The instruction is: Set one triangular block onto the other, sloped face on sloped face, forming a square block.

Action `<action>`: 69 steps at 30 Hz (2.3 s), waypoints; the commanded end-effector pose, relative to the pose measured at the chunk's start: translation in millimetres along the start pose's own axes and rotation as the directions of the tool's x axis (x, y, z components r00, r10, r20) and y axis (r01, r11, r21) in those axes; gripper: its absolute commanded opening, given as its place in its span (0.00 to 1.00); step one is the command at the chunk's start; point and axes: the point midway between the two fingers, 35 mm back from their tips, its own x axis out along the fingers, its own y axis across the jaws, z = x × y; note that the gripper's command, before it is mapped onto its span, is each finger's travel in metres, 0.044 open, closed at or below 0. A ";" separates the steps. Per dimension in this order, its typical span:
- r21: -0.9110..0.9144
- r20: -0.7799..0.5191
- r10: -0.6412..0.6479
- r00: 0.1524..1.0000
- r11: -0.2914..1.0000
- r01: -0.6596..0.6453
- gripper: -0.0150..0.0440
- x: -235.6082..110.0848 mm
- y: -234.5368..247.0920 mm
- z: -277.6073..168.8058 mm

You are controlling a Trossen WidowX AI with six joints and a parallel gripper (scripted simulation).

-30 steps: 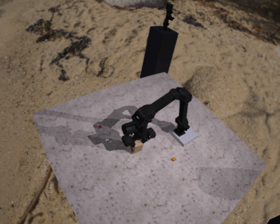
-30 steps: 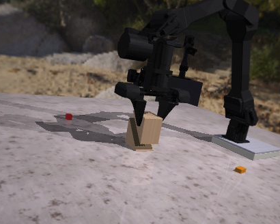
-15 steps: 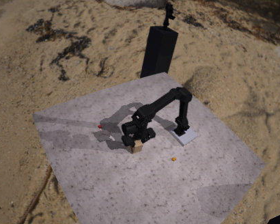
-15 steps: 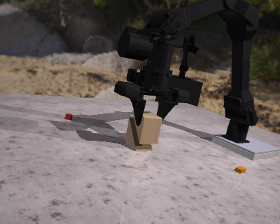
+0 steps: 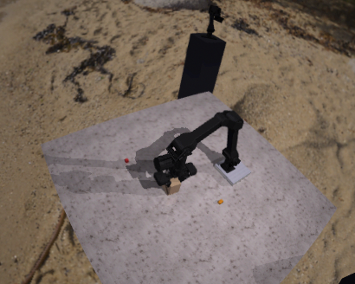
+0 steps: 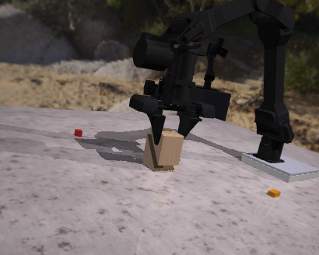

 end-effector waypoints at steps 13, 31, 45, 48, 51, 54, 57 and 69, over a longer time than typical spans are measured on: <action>-0.003 -0.006 0.002 1.000 1.000 -0.002 0.25 9.7 0.5 3.2; -0.003 -0.005 0.002 1.000 1.000 -0.002 0.25 17.1 0.3 5.7; -0.003 -0.005 0.002 1.000 1.000 -0.002 0.25 17.9 0.3 6.1; -0.003 -0.006 0.002 1.000 1.000 -0.002 0.25 18.4 0.3 6.3; -0.003 -0.006 0.002 1.000 1.000 -0.002 0.25 18.8 0.3 6.5; 0.000 0.000 0.000 1.000 1.000 0.000 0.25 18.4 -0.3 7.1; -0.001 -0.002 0.001 1.000 1.000 -0.001 0.25 18.4 -0.1 6.9; 0.000 0.000 -0.001 1.000 1.000 0.001 0.65 18.5 -0.3 7.1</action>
